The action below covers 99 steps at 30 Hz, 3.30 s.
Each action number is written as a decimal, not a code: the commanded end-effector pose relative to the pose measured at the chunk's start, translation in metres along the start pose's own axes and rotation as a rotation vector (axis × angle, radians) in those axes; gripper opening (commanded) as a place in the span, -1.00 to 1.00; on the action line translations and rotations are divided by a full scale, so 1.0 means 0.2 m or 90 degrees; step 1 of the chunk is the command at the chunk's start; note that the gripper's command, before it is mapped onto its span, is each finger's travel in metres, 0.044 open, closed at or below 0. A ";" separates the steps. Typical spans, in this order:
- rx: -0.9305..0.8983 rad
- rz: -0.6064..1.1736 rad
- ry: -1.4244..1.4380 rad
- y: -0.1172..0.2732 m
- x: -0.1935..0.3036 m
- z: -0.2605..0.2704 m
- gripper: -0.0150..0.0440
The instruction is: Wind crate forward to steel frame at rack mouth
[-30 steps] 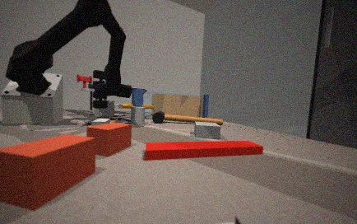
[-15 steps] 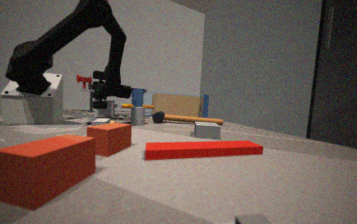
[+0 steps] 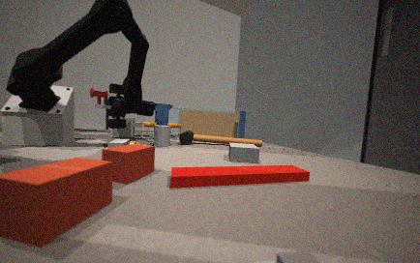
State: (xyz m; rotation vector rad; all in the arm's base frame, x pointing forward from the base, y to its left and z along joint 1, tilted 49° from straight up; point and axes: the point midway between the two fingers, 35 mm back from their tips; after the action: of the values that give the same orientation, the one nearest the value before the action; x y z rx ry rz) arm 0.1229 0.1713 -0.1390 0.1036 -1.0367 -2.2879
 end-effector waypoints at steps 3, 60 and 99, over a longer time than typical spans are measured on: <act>-0.003 0.000 0.002 0.00 0.00 -0.01 -0.49; 0.000 -0.001 0.000 0.00 0.00 -0.01 0.32; 0.004 0.000 0.000 0.00 -0.01 -0.06 0.32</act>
State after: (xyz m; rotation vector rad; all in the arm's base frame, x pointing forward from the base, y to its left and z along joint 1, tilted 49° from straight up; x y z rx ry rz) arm 0.1260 0.1662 -0.1440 0.0990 -1.0363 -2.2863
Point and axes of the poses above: the point midway between the two fingers, 35 mm back from their tips, its own y axis back along the fingers, its own z axis across the jaws, x = y × z, and after that the axes turned 9 degrees about y, right-handed
